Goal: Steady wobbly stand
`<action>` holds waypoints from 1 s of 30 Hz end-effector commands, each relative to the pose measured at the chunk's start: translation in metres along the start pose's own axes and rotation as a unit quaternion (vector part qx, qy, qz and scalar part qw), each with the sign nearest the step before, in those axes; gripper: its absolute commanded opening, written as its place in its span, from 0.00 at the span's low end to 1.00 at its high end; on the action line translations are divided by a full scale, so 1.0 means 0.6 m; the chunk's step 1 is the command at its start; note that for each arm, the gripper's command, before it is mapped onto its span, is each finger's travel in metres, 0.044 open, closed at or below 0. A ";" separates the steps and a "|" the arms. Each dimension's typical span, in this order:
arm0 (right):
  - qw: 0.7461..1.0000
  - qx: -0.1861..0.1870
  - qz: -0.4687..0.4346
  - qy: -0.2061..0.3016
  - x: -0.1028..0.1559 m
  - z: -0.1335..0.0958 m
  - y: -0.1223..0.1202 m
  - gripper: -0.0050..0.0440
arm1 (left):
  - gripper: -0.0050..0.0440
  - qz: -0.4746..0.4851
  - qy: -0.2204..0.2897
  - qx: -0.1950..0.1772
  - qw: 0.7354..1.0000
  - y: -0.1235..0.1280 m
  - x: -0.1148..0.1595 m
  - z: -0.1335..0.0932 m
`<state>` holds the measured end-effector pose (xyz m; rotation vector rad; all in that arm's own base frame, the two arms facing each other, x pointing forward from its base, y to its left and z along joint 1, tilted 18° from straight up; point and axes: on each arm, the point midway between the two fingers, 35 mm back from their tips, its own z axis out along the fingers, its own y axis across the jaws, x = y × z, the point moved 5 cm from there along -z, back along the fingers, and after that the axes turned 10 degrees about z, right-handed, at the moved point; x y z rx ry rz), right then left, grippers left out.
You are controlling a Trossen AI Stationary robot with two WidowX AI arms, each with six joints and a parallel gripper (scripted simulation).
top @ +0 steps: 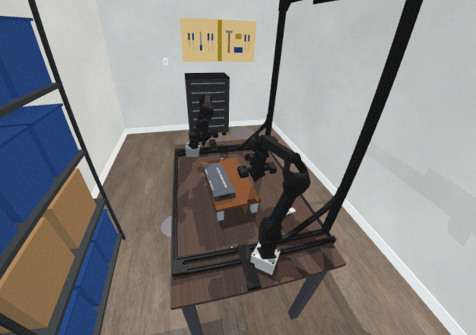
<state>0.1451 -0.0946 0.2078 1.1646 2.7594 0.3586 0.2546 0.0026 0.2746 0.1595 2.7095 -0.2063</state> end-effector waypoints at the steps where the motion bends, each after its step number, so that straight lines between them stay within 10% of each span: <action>1: 1.000 0.000 0.000 0.000 0.000 0.000 0.000 0.10 | 0.10 -0.002 0.014 0.006 1.000 -0.002 0.012 0.005; 19: 1.000 0.000 0.000 0.000 0.000 0.000 0.000 0.10 | 0.10 -0.018 0.084 0.024 0.996 -0.008 0.056 0.020; 20: 1.000 0.000 0.000 0.000 0.000 0.000 0.000 0.10 | 0.10 -0.018 0.084 0.024 0.996 -0.013 0.070 0.105; 30: 1.000 0.000 0.000 0.000 0.000 0.000 0.000 0.10 | 0.10 -0.018 0.084 0.024 0.996 -0.013 0.070 0.105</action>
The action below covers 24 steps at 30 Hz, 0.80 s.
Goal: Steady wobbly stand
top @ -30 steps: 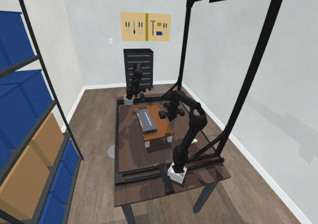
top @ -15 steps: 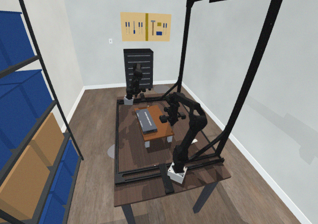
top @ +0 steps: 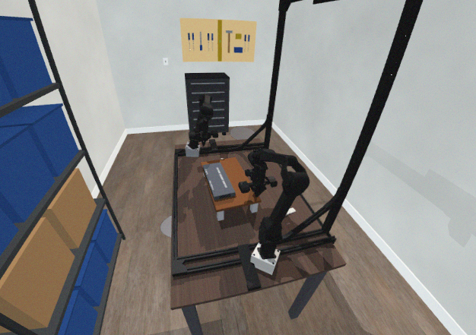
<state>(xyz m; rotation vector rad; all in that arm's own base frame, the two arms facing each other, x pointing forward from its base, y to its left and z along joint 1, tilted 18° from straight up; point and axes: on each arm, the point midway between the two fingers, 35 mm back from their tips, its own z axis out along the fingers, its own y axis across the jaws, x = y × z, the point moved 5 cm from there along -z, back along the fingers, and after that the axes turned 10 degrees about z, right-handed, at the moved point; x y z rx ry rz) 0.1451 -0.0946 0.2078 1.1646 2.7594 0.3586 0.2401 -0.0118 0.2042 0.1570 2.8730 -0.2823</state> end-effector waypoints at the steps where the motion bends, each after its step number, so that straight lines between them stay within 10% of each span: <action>1: 1.000 0.000 0.000 0.000 0.000 0.000 0.000 0.10 | 0.10 -0.003 0.002 -0.001 1.000 0.001 0.001 0.005; 24: 1.000 0.000 0.000 0.000 0.000 0.000 0.000 0.10 | 0.10 -0.003 0.002 -0.001 1.000 0.001 0.001 0.041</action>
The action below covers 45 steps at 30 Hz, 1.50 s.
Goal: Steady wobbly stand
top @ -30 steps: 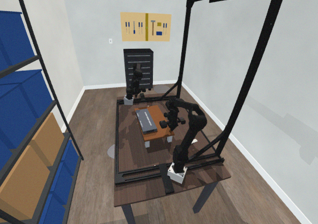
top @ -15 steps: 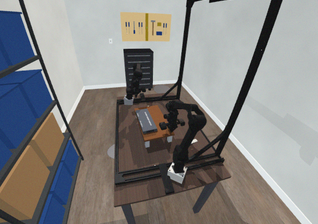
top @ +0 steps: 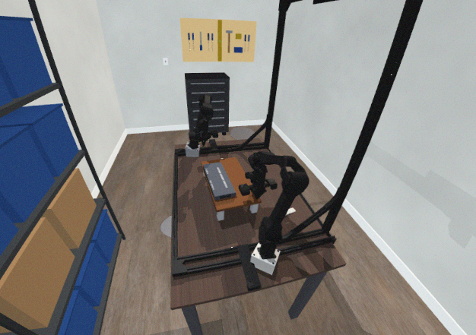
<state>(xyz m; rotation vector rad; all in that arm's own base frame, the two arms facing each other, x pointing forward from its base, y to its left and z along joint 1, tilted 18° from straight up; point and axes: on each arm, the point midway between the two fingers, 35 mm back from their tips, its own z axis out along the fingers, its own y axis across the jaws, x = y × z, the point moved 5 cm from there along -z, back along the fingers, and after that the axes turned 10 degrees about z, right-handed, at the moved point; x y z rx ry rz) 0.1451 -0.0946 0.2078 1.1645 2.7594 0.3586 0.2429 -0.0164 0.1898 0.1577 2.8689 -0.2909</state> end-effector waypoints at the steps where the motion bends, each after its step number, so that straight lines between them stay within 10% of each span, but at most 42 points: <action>1: 1.000 0.000 0.000 0.000 0.000 0.000 0.000 0.10 | 0.10 -0.003 0.004 -0.004 1.000 0.003 0.000 0.016; 33: 1.000 0.000 0.000 0.000 0.000 0.000 0.000 0.10 | 0.10 -0.003 0.004 -0.004 1.000 0.003 0.000 0.020; 34: 1.000 0.000 0.000 0.000 0.000 0.000 0.000 0.10 | 0.10 0.000 -0.001 0.001 1.000 0.003 0.000 -0.107; 45: 1.000 0.000 0.000 0.000 0.000 0.000 0.000 0.10 | 0.10 0.000 -0.001 0.001 1.000 0.003 0.000 -0.107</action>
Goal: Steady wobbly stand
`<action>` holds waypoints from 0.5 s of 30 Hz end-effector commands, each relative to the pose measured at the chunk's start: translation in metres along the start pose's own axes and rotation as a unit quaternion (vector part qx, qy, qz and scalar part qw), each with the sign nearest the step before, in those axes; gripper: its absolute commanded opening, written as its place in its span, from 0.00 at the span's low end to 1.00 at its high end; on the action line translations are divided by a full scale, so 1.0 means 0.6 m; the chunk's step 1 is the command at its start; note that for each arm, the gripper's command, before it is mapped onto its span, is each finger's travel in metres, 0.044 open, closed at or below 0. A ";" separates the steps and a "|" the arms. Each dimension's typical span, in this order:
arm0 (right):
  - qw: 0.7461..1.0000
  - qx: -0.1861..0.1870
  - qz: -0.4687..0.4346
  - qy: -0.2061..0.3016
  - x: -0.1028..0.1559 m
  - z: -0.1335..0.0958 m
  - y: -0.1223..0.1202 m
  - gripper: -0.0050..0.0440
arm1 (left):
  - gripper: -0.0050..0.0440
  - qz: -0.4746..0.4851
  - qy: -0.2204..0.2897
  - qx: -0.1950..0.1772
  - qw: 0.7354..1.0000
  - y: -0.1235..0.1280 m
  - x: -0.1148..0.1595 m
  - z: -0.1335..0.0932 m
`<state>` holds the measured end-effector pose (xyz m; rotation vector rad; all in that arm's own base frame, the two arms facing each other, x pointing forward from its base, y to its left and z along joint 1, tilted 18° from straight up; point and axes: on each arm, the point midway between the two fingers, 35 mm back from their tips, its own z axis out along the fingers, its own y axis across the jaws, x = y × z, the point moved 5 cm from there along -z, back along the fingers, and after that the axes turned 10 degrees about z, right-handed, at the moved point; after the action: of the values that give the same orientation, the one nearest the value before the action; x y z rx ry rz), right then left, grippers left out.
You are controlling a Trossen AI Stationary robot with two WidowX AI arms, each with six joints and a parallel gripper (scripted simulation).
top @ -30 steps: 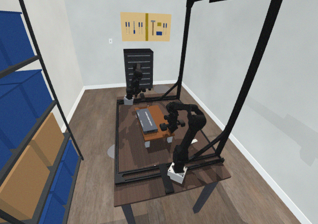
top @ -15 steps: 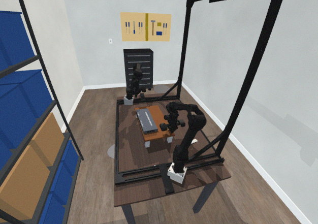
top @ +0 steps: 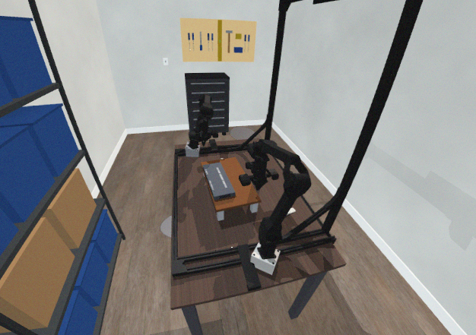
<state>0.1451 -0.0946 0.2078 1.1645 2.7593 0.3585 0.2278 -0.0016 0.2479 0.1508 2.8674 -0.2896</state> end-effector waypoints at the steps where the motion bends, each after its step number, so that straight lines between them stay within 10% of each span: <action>1: 1.000 0.000 0.000 0.000 0.000 0.000 0.000 0.10 | 0.10 0.003 0.000 0.002 1.000 0.000 -0.001 -0.004; 5: 1.000 0.000 0.000 0.000 0.000 0.000 0.000 0.10 | 0.10 0.003 0.000 0.002 1.000 0.000 -0.001 -0.004; 6: 0.999 -0.022 -0.033 0.002 -0.117 0.003 0.005 0.10 | 0.10 0.000 0.001 0.000 1.000 0.000 0.000 -0.001; 9: 0.999 -0.022 -0.033 0.002 -0.178 0.005 0.008 0.10 | 0.10 0.000 0.001 0.000 1.000 0.000 0.000 -0.001; 15: 0.999 -0.022 -0.033 0.002 -0.189 0.006 0.008 0.10 | 0.10 0.000 0.001 0.000 1.000 0.000 0.000 -0.001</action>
<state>0.2208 -0.1673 0.2067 1.0771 2.7627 0.4032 0.2277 -0.0010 0.2488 0.1505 2.8701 -0.2909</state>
